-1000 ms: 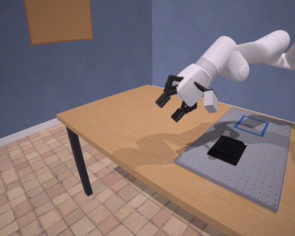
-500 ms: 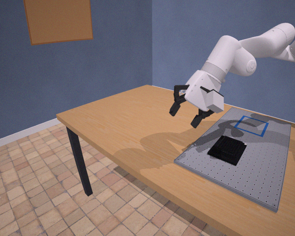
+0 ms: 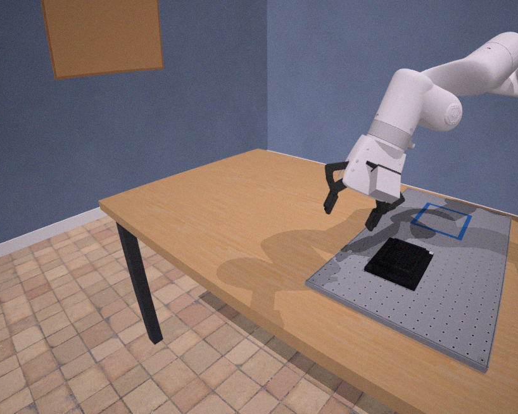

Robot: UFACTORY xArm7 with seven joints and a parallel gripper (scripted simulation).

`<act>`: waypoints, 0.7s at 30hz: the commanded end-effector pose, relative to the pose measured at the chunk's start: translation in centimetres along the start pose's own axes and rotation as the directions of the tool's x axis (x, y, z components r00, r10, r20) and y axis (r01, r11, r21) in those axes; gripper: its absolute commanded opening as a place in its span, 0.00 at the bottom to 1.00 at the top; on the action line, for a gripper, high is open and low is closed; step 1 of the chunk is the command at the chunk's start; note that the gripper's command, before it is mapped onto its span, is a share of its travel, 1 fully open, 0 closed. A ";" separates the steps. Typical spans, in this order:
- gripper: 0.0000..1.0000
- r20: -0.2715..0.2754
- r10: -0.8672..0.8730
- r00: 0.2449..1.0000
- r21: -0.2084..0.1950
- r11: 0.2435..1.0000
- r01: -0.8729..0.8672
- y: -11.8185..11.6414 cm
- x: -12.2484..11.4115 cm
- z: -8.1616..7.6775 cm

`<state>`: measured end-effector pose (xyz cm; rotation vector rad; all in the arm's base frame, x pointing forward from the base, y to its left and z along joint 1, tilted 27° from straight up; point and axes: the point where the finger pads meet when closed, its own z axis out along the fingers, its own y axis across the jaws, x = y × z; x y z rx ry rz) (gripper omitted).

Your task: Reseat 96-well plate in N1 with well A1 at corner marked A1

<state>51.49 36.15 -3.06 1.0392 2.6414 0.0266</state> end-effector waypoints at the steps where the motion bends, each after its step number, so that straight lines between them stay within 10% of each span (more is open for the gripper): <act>1: 1.00 0.018 0.061 0.998 0.029 0.998 -0.062 -0.8 -0.3 -0.3; 21: 1.00 0.166 0.353 0.921 0.164 0.911 -0.379 -9.0 -3.7 -1.1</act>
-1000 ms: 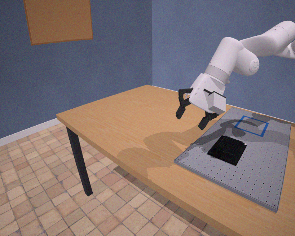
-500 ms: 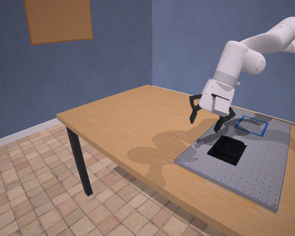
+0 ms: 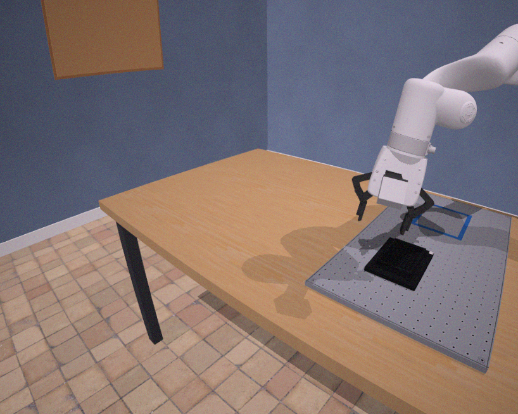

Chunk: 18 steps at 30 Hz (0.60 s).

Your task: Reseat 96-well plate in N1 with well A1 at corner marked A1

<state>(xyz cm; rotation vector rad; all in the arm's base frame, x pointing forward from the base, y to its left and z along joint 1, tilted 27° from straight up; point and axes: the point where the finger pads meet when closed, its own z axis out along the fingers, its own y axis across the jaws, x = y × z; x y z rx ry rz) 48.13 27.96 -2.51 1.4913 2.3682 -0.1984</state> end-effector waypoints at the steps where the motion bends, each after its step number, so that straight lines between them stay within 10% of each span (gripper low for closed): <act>1: 1.00 0.028 0.068 0.997 0.025 0.997 -0.068 -1.1 -1.1 -0.1; 18: 1.00 0.149 0.290 0.946 0.101 0.947 -0.306 -6.3 -5.4 0.1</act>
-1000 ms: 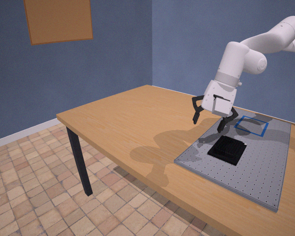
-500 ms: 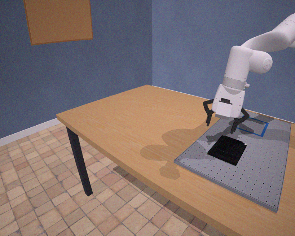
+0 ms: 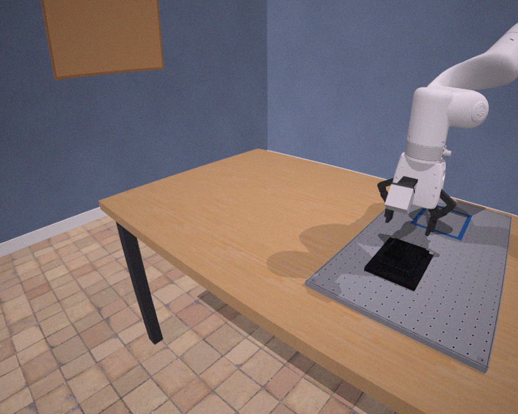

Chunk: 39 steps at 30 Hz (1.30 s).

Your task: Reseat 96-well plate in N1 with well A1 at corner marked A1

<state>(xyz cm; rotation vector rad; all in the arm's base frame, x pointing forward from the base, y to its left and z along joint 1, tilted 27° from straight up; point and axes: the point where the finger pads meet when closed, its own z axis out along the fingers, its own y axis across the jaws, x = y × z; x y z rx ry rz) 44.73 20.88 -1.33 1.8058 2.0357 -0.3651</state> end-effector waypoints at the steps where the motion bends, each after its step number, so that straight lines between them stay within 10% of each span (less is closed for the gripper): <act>1: 1.00 0.000 0.007 1.000 -0.002 1.000 -0.007 -0.1 -0.4 -0.1; 39: 1.00 0.000 0.007 1.000 -0.002 1.000 -0.007 -0.1 -0.4 3.9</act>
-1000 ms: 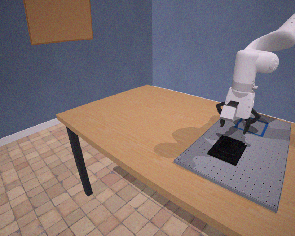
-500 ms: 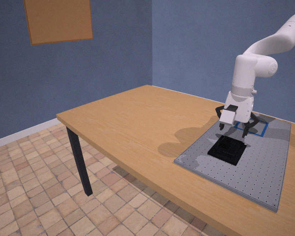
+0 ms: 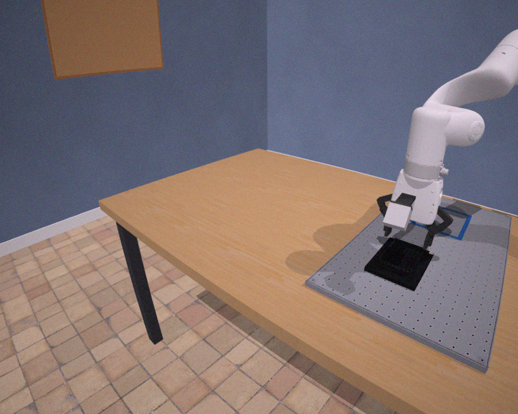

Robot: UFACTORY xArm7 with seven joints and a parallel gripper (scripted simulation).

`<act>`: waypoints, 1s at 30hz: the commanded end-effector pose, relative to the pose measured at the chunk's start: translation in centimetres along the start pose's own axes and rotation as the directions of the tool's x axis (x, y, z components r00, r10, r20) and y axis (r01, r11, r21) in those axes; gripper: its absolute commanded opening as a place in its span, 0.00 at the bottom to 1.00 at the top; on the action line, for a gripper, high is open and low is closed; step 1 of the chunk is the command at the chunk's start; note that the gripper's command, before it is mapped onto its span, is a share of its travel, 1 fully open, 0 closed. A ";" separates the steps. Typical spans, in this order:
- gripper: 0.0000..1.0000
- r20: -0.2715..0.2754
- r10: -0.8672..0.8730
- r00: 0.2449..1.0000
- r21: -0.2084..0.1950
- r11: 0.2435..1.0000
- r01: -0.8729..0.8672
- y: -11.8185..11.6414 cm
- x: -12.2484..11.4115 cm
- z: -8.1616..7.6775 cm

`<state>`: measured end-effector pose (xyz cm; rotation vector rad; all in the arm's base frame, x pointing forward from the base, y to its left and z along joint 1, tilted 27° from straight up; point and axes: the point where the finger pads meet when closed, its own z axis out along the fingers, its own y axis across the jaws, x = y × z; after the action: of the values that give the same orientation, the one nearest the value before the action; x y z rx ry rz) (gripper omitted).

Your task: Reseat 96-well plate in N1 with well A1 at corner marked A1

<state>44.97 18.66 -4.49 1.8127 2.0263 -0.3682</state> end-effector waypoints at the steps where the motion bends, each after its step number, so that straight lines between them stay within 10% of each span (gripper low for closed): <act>1: 1.00 -0.003 0.000 1.000 -0.004 1.000 0.000 0.1 0.1 0.3; 30: 1.00 -0.003 0.000 1.000 -0.004 1.000 0.000 0.1 0.1 2.3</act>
<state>45.28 17.61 -6.65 1.8124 2.0266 -0.3667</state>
